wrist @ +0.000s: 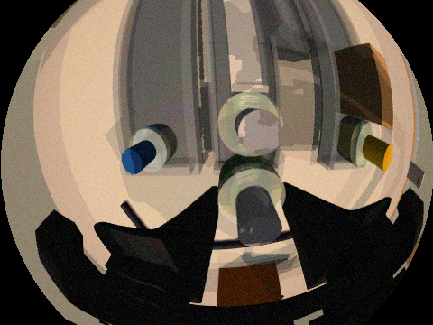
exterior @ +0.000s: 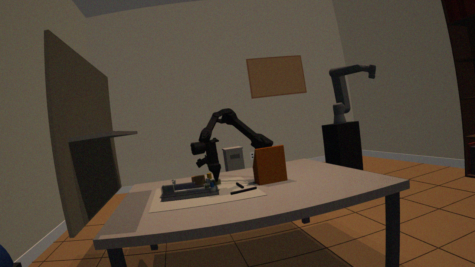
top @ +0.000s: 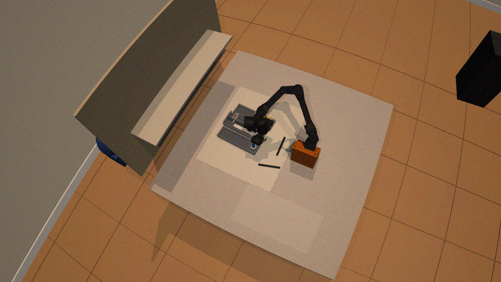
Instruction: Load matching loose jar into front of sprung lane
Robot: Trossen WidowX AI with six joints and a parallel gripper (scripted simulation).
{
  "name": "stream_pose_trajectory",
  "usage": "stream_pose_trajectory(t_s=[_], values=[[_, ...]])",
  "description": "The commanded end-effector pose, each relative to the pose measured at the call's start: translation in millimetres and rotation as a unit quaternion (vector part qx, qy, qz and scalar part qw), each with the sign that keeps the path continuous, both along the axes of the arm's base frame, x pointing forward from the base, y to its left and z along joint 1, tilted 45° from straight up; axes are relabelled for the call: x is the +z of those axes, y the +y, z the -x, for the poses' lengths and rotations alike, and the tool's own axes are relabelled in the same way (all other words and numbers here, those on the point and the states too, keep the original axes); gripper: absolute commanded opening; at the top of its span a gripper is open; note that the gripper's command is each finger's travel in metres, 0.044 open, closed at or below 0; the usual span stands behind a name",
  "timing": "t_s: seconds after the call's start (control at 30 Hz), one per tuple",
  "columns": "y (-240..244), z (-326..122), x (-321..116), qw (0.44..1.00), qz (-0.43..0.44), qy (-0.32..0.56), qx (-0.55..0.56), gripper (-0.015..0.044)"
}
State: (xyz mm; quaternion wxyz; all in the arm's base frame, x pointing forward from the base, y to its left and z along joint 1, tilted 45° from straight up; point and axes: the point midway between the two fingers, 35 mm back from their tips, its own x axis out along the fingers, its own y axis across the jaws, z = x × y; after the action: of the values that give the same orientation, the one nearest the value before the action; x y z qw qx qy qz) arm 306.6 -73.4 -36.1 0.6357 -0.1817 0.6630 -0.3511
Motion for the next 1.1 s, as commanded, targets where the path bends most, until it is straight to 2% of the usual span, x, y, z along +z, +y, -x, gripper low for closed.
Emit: stream_pose_trajectory(t_s=[0.0,1.07], values=[[-2,-10,3,1.000,0.004,-0.011,0.002,0.0000],[-4,-22,7,1.000,0.004,-0.012,0.002,0.0000]])
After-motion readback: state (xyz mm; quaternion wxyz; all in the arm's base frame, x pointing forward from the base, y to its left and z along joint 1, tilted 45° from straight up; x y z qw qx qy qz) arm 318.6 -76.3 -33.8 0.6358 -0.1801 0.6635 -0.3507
